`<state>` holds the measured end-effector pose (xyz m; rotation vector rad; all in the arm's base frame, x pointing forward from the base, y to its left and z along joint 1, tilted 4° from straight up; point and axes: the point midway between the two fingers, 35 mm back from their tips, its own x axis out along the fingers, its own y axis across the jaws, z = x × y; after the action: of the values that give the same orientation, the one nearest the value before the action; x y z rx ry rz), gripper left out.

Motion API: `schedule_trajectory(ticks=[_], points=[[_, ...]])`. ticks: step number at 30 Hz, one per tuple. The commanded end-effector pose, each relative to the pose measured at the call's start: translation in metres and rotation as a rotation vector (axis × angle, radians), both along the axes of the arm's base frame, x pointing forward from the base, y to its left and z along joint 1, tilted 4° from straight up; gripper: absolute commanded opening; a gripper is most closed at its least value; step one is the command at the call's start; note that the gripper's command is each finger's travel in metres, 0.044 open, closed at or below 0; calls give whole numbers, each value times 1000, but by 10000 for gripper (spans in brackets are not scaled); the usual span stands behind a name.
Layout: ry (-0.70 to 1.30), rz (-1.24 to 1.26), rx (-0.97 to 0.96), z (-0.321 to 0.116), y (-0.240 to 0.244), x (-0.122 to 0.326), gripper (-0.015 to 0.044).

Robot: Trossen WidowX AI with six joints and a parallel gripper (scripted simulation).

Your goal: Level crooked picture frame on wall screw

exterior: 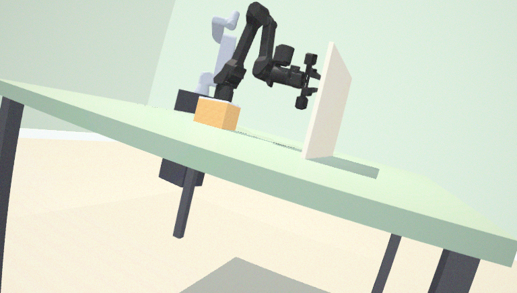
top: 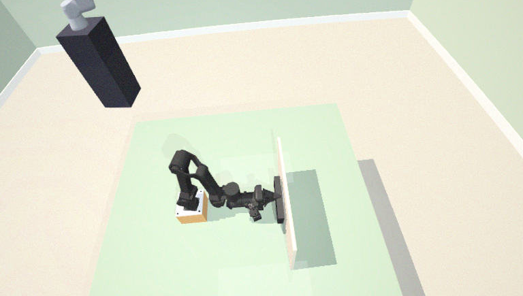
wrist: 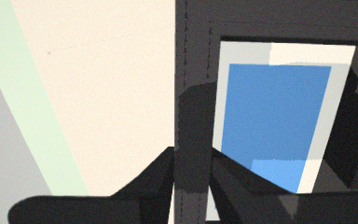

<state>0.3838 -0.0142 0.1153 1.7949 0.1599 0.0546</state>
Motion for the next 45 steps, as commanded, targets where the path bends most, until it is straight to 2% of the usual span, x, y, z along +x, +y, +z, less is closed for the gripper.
schedule_trajectory(ticks=[1, 45], points=[[-13, 4, 3, 4, 1, 0, 0], [-13, 4, 4, 4, 5, 0, 0]])
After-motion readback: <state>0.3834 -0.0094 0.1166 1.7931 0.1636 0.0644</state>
